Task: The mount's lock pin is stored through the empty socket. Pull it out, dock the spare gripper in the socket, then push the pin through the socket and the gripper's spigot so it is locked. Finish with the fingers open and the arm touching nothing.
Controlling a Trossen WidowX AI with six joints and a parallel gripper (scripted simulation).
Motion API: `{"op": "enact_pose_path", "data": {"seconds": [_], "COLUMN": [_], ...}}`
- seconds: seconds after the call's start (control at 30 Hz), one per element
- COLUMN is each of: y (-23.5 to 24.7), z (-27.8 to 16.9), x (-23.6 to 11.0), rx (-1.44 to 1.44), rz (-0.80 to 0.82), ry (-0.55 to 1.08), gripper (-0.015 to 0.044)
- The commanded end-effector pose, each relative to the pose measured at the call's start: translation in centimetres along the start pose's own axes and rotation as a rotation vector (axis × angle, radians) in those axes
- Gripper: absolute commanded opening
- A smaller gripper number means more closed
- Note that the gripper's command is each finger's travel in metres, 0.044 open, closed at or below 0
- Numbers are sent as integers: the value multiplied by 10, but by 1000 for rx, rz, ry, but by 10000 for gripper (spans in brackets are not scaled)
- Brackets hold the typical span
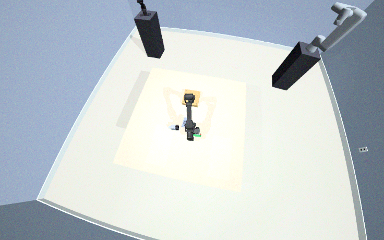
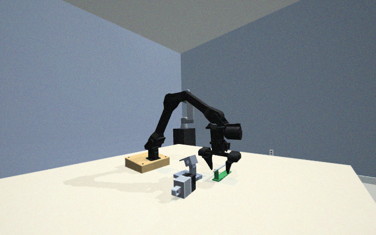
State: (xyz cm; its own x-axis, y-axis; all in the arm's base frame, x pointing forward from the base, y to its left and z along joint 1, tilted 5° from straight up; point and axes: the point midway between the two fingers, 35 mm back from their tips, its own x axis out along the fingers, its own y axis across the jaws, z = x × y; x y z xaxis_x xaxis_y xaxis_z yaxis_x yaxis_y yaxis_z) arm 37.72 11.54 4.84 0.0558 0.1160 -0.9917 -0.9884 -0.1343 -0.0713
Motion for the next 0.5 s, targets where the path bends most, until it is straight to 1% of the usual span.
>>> {"op": "enact_pose_path", "data": {"seconds": [0.0, 0.47], "y": [0, 4], "z": [2, 4], "x": [-11, -36], "rx": [0, -1], "rz": [-2, 14], "ry": [0, 2], "gripper": [440, 440]}}
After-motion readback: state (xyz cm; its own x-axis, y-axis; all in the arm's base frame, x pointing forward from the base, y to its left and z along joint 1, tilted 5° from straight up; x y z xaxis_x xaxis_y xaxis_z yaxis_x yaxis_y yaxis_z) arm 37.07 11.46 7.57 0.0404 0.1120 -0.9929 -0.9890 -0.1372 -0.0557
